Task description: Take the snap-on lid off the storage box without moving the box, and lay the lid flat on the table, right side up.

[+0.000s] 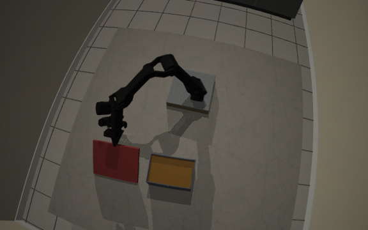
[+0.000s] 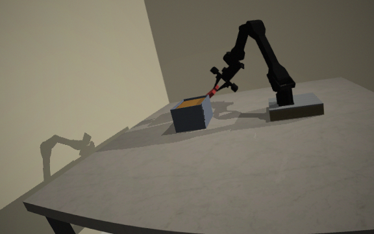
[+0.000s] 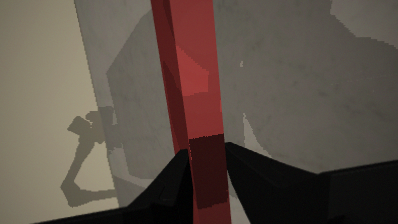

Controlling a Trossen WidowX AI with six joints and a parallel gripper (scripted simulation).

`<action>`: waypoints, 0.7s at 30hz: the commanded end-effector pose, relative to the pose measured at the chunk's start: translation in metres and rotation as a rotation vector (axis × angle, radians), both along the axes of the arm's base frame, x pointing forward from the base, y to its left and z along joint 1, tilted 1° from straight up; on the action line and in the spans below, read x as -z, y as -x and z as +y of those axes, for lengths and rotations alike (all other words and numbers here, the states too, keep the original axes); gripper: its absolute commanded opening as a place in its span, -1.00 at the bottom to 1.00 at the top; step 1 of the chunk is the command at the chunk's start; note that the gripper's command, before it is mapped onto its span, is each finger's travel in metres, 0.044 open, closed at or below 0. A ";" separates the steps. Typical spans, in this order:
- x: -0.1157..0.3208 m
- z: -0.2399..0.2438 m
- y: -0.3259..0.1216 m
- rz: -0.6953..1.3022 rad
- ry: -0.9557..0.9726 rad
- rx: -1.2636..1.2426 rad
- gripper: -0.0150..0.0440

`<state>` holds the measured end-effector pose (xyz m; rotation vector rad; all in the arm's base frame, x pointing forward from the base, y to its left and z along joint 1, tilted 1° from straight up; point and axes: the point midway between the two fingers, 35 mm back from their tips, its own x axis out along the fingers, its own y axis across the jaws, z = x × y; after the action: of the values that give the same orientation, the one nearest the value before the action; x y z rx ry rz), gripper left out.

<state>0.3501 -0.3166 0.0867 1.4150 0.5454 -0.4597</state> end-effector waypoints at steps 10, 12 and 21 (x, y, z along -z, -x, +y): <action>0.027 0.004 0.001 0.036 -0.020 0.000 -0.49; 0.029 0.004 0.001 0.036 -0.020 0.000 -0.49; 0.036 0.003 0.000 0.036 -0.020 0.000 -0.49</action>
<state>0.3497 -0.3185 0.0657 1.4152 0.5504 -0.4693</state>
